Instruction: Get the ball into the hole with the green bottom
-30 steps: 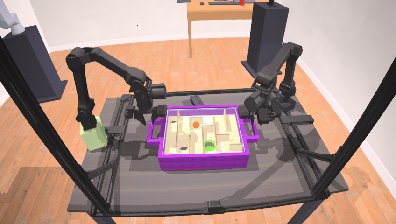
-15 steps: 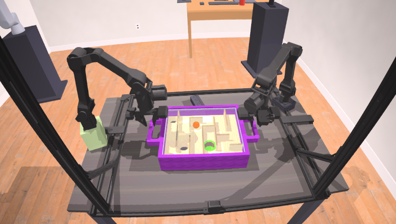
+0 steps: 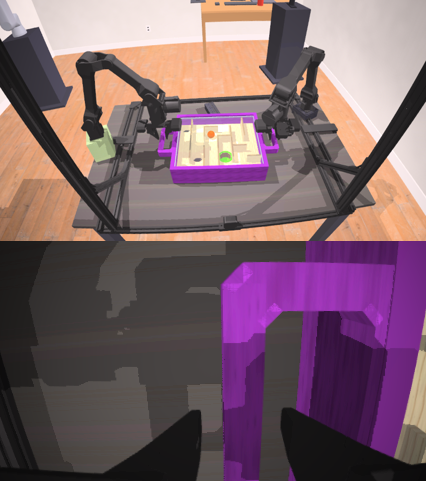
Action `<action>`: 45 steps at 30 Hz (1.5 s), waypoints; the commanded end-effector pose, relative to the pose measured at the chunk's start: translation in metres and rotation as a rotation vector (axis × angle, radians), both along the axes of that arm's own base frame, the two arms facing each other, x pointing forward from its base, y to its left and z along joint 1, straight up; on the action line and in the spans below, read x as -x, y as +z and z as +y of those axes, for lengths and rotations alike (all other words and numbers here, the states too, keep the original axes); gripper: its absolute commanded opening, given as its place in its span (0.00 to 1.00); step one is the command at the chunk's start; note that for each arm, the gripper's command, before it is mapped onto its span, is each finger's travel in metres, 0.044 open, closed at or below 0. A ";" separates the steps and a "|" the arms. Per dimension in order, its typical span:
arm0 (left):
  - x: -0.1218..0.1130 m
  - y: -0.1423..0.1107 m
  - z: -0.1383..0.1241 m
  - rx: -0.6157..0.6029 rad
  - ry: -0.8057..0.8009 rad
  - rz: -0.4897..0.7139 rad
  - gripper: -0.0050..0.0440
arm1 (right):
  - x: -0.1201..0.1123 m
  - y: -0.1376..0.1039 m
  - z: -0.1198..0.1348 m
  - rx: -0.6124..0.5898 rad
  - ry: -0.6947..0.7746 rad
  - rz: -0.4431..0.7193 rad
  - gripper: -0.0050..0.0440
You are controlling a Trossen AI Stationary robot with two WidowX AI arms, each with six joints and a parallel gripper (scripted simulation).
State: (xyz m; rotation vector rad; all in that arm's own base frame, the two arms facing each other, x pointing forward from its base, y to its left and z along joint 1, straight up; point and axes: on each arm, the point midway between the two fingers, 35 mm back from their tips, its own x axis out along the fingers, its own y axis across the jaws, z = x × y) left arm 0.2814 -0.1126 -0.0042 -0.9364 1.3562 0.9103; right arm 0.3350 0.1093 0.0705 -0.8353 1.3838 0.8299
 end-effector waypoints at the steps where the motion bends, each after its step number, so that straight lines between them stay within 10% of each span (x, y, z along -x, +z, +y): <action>1: 0.003 -0.012 0.001 -0.006 0.001 0.015 0.46 | 0.003 -0.014 -0.001 0.008 -0.002 0.019 0.46; 23: 0.004 -0.034 0.002 -0.008 -0.003 0.016 0.46 | 0.004 -0.036 -0.002 0.007 -0.003 0.019 0.46; 31: 0.004 -0.034 0.002 -0.008 -0.003 0.016 0.16 | 0.004 -0.036 -0.002 0.007 -0.003 0.019 0.16; 45: 0.002 -0.032 0.001 -0.008 -0.003 0.016 0.14 | 0.001 -0.035 -0.004 0.007 -0.003 0.019 0.14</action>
